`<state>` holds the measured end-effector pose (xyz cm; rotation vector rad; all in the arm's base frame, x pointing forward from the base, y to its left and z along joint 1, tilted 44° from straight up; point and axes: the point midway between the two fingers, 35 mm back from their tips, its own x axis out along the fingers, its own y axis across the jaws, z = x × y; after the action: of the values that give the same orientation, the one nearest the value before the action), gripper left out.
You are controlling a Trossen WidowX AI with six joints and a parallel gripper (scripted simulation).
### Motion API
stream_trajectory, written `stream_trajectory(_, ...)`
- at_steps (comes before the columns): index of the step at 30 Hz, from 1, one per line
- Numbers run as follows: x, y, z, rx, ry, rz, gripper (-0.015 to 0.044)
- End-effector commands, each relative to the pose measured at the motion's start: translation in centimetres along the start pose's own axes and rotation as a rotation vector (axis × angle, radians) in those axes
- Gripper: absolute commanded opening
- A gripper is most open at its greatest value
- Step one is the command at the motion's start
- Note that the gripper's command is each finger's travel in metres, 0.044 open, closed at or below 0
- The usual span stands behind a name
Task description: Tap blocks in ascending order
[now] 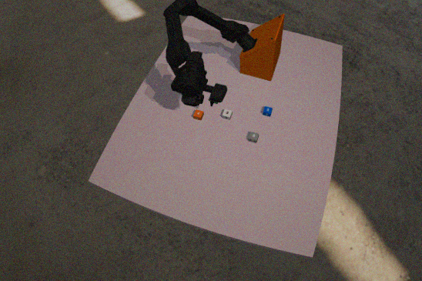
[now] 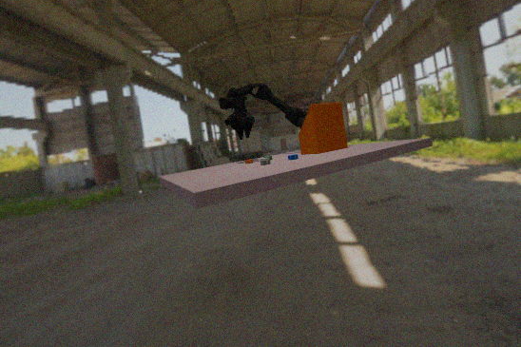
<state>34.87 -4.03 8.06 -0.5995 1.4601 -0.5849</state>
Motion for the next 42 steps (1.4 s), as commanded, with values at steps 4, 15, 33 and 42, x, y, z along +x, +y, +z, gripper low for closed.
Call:
stream_trajectory(4,-0.3,11.3,2.3,-0.024,0.002,0.015,0.0400)
stream_trajectory(15,0.2,20.9,1.7,-0.019,0.004,0.002,0.0400)
stream_trajectory(33,8.4,20.8,1.7,-0.019,0.003,-0.002,0.0020)
stream_trajectory(42,8.5,20.8,1.7,-0.019,0.003,-0.002,0.0020)
